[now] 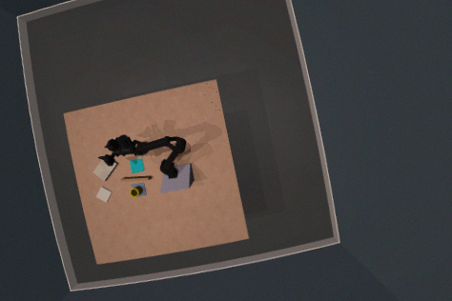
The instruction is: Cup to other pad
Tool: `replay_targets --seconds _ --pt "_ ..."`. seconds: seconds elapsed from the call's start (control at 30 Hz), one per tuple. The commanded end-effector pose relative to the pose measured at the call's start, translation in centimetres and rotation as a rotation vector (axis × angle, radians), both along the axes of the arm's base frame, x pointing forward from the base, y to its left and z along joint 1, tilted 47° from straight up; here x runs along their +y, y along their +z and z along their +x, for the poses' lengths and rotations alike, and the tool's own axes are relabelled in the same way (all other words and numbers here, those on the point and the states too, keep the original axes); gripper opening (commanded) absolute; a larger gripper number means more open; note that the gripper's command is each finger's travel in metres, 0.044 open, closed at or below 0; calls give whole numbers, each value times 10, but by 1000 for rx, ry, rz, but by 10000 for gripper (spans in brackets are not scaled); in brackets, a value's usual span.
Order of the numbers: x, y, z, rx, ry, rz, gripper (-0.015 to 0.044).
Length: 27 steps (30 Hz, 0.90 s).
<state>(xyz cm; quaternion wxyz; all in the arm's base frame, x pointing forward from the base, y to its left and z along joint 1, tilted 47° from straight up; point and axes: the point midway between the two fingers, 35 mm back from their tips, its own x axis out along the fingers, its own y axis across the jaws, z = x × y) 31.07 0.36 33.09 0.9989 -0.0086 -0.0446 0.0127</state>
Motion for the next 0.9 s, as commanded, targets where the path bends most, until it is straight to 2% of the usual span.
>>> replay_targets --seconds 0.0,0.27,0.57,0.87 --pt "1 -2 2 12 1 13 374" --pt "39 -108 56 527 -90 502 167" --pt "70 -198 60 858 -394 752 167" --pt "93 -274 38 996 -815 830 167"
